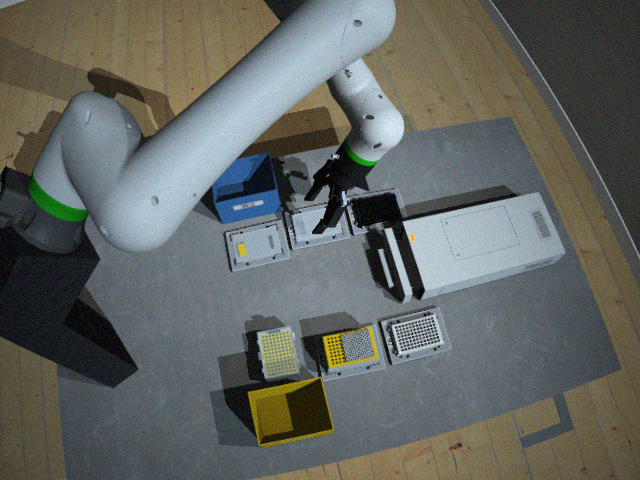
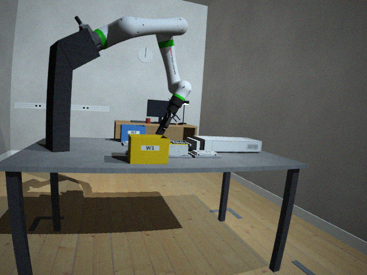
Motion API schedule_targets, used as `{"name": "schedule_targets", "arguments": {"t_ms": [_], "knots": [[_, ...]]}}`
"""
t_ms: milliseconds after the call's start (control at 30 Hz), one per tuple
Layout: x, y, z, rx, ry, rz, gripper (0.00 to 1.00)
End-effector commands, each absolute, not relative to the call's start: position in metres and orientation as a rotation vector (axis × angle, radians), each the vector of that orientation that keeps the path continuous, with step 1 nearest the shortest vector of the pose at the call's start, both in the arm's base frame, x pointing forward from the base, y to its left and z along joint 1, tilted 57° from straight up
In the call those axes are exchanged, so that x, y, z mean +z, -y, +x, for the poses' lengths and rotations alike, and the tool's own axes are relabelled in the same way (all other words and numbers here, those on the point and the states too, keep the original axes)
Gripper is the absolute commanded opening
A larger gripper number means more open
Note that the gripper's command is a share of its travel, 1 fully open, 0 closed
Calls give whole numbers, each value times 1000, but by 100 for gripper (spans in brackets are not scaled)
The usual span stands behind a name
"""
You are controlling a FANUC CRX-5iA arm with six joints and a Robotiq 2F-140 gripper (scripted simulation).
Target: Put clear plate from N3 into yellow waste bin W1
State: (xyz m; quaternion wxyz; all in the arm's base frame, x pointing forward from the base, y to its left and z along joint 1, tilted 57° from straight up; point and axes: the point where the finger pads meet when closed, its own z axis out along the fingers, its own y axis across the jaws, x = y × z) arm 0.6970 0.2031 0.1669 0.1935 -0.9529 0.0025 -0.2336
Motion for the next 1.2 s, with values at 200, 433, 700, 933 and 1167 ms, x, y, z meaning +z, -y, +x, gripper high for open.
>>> {"name": "schedule_targets", "arguments": {"t_ms": [200, 433, 700, 933, 1167], "knots": [[161, -206, 707, -657, -7, -2672, 70], [157, -208, 712, -657, -7, -2672, 70], [153, -211, 718, -657, -7, -2672, 70], [151, -212, 721, -657, -7, -2672, 70], [146, -215, 729, -657, -7, -2672, 70]]}}
